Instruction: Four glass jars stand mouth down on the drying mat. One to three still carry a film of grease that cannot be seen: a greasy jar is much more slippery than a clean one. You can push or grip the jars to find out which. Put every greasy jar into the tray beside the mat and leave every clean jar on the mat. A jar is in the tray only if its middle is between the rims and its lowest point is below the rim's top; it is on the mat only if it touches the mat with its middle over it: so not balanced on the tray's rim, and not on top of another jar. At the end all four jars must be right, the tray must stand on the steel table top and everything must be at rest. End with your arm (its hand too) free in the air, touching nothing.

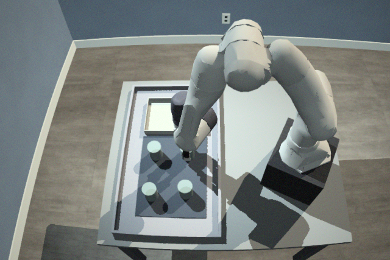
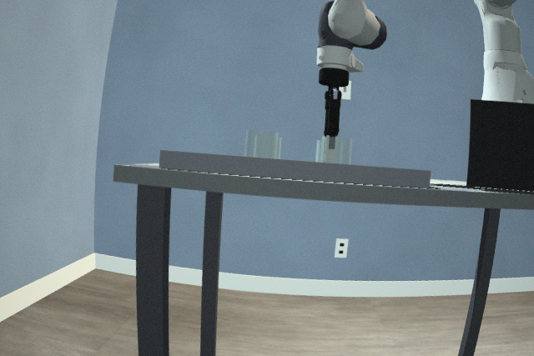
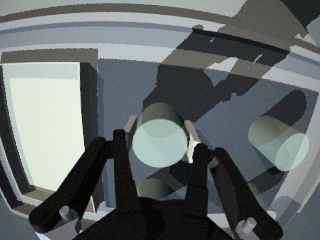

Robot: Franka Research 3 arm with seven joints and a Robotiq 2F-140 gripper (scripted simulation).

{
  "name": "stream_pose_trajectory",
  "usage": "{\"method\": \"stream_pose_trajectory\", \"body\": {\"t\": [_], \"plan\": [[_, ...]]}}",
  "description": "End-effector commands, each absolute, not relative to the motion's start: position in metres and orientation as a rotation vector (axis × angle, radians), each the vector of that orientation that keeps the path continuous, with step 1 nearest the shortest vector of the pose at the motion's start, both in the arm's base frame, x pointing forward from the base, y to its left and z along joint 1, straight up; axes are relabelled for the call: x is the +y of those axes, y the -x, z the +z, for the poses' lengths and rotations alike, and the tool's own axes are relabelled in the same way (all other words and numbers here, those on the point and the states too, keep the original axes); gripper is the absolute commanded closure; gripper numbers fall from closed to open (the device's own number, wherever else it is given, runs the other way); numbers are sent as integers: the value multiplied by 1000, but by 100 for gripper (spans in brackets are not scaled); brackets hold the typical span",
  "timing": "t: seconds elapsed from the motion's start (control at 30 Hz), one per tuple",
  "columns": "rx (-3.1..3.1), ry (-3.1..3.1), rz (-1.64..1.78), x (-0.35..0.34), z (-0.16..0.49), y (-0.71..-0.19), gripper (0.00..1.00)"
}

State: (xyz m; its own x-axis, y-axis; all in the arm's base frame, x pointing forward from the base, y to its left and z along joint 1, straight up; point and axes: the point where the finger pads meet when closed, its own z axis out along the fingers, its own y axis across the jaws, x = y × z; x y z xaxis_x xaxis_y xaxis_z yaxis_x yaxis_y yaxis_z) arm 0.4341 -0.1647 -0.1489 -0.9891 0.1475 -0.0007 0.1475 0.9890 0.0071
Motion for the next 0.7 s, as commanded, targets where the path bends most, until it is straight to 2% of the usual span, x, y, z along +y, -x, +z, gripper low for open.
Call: {"method": "stream_pose_trajectory", "body": {"t": [0.0, 0.5, 0.53, 0.67], "plan": [[3130, -225, 10, -165, -149, -435, 55], [3130, -225, 10, -165, -149, -435, 55], [3130, -225, 10, -165, -149, -435, 58], [3130, -225, 10, -165, -149, -435, 58]]}}
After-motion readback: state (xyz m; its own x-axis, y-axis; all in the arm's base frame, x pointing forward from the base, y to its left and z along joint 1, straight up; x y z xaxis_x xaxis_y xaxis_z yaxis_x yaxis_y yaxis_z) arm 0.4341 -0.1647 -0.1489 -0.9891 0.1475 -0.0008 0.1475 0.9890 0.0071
